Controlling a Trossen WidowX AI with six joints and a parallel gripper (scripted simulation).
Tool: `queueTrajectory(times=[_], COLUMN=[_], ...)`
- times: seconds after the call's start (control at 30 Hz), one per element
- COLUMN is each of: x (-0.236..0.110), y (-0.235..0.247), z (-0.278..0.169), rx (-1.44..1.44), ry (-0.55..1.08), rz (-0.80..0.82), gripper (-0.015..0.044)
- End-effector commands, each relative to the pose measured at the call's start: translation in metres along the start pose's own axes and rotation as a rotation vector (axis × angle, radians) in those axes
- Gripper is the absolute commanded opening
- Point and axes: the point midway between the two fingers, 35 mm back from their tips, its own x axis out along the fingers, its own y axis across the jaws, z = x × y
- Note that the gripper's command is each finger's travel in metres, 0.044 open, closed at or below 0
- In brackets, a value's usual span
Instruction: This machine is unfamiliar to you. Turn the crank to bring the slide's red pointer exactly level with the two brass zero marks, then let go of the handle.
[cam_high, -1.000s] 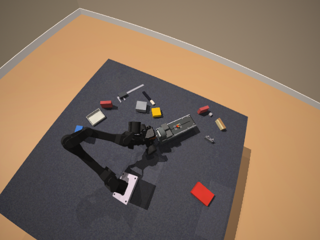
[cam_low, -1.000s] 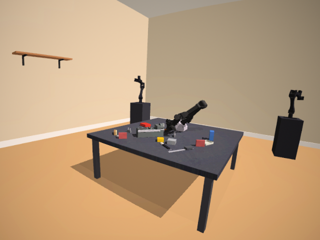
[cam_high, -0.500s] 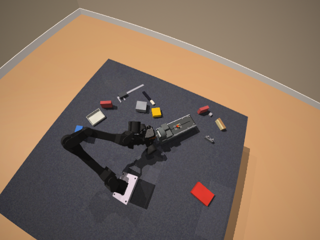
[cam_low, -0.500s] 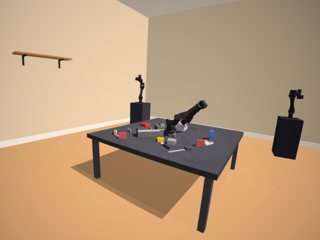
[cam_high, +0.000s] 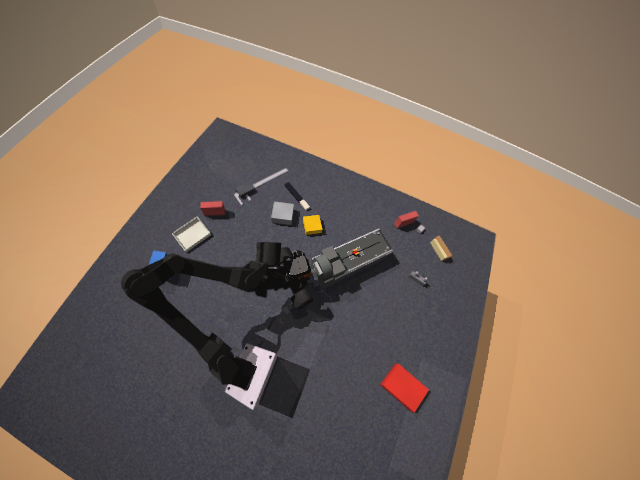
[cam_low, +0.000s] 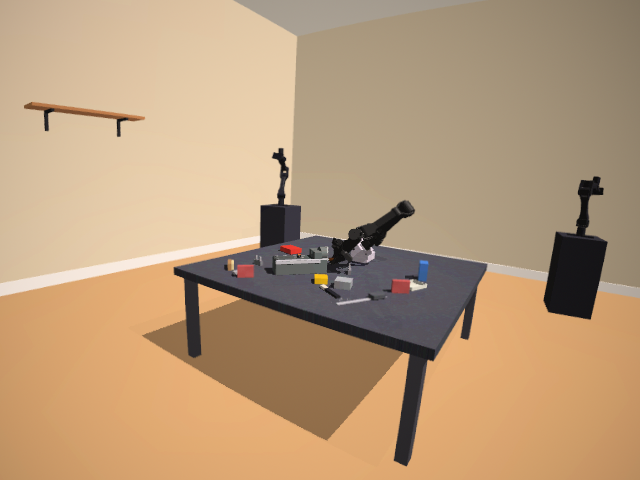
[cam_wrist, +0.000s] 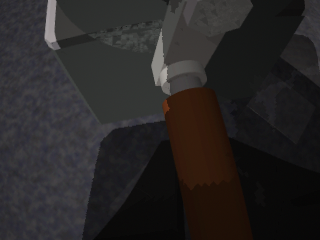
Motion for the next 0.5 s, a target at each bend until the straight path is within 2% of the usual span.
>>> queueTrajectory(times=[0.0, 0.47], x=[-0.0017, -0.0024], y=[0.0090, 0.0104], z=[0.0014, 0.0018], rx=[-0.007, -0.007], ry=[0.000, 0.000], rz=[0.025, 0.025], gripper=[0.0000, 0.0000])
